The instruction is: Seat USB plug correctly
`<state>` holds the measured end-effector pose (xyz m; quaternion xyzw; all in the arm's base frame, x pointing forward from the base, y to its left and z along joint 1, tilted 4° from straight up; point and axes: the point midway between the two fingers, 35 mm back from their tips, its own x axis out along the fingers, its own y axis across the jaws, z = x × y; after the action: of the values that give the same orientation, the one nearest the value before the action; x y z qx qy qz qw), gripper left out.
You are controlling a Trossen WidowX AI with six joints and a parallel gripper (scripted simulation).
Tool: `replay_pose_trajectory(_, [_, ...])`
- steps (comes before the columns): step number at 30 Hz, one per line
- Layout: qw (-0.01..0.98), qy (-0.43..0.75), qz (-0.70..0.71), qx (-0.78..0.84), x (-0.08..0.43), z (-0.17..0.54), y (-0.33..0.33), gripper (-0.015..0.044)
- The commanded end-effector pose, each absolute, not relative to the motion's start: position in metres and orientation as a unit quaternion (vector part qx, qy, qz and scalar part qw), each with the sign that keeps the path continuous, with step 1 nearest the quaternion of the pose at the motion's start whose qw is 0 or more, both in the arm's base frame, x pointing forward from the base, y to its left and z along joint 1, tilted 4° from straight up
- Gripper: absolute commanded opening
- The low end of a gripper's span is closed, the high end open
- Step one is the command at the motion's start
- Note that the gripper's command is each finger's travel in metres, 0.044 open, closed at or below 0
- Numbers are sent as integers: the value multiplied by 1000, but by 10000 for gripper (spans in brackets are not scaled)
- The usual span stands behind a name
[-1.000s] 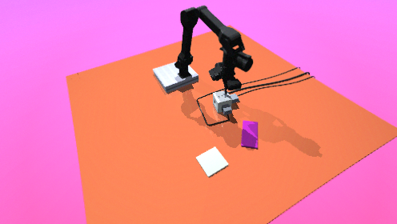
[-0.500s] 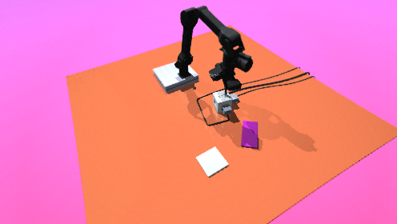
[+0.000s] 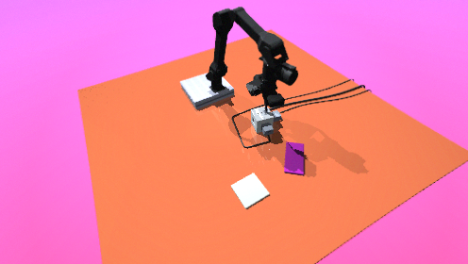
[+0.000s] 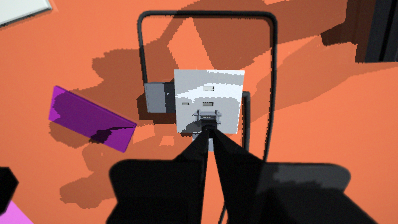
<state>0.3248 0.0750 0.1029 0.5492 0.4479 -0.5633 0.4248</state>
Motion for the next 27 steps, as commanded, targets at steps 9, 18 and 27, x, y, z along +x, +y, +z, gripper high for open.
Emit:
replay_pose_trajectory(9, [426, 445, -565, 549, 325, 101, 74, 0])
replay_pose_trajectory(18, [426, 445, -565, 549, 325, 100, 74, 0])
replay_pose_trajectory(27, [426, 445, -565, 549, 325, 99, 74, 0])
